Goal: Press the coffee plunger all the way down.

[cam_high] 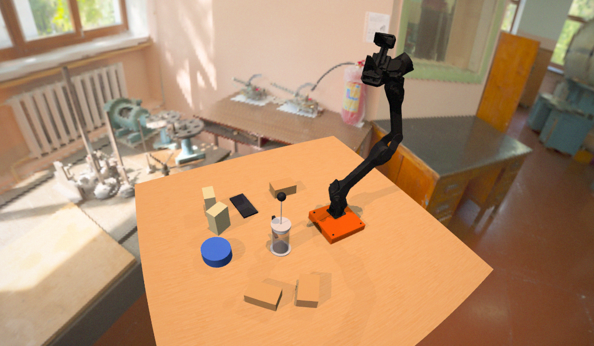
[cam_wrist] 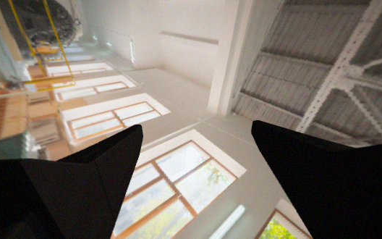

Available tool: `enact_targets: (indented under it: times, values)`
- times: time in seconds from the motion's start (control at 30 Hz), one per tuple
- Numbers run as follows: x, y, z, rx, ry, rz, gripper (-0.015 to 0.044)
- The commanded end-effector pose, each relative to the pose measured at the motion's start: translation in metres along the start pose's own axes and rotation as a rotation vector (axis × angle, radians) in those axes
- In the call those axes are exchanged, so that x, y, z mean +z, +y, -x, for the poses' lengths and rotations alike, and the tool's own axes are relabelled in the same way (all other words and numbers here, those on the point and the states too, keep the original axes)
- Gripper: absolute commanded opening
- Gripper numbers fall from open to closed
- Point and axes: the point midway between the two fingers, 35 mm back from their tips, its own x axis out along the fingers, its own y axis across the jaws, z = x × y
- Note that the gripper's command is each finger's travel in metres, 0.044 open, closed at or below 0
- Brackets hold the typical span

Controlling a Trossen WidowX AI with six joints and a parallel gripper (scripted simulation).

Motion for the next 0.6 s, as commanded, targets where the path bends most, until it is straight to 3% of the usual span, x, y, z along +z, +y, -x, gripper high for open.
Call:
enact_targets:
  times: [0.0,0.2,0.57]
  values:
    - [-0.002,0.001,0.0,0.003,0.004,-0.012,0.0426]
    - [-0.047,0.036,-0.008,0.071,0.097,-0.282,0.044]
    - [-0.132,0.194,-0.004,0.334,0.467,-0.939,0.044]
